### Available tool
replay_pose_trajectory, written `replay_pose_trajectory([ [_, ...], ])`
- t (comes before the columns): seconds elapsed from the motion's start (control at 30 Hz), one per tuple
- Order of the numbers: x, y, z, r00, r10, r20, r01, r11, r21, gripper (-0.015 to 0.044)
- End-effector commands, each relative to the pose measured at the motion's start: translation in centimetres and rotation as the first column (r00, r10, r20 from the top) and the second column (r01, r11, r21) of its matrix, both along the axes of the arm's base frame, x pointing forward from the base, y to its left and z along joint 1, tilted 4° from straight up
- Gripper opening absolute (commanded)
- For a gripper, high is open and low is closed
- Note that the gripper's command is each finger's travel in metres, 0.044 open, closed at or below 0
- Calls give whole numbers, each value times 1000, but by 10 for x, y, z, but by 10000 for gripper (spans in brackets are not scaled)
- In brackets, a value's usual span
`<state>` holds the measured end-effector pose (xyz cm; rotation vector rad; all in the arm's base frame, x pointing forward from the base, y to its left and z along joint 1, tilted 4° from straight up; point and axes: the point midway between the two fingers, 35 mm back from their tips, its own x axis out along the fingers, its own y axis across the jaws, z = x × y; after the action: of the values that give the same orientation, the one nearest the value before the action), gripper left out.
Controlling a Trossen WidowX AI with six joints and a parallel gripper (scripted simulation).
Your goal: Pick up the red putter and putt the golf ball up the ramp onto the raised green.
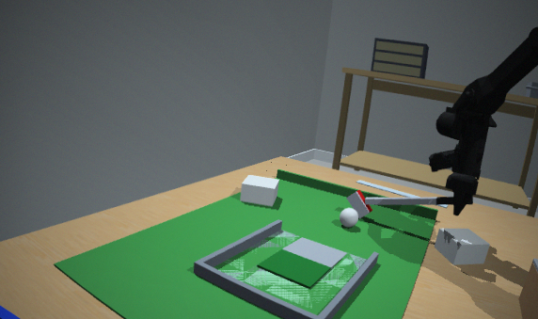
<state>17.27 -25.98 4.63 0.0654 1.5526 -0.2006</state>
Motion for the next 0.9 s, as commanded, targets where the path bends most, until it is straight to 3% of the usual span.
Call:
replay_pose_trajectory([
  [0.0,7,18,0,1000,1,1,-1,1000,1,0],
  [0.33,23,131,-11,1000,8,5,-8,1000,4,0],
  [0.53,23,133,-2,1000,8,5,-8,1000,3,0],
  [0.87,22,138,48,1000,8,6,-8,1000,4,0],
])
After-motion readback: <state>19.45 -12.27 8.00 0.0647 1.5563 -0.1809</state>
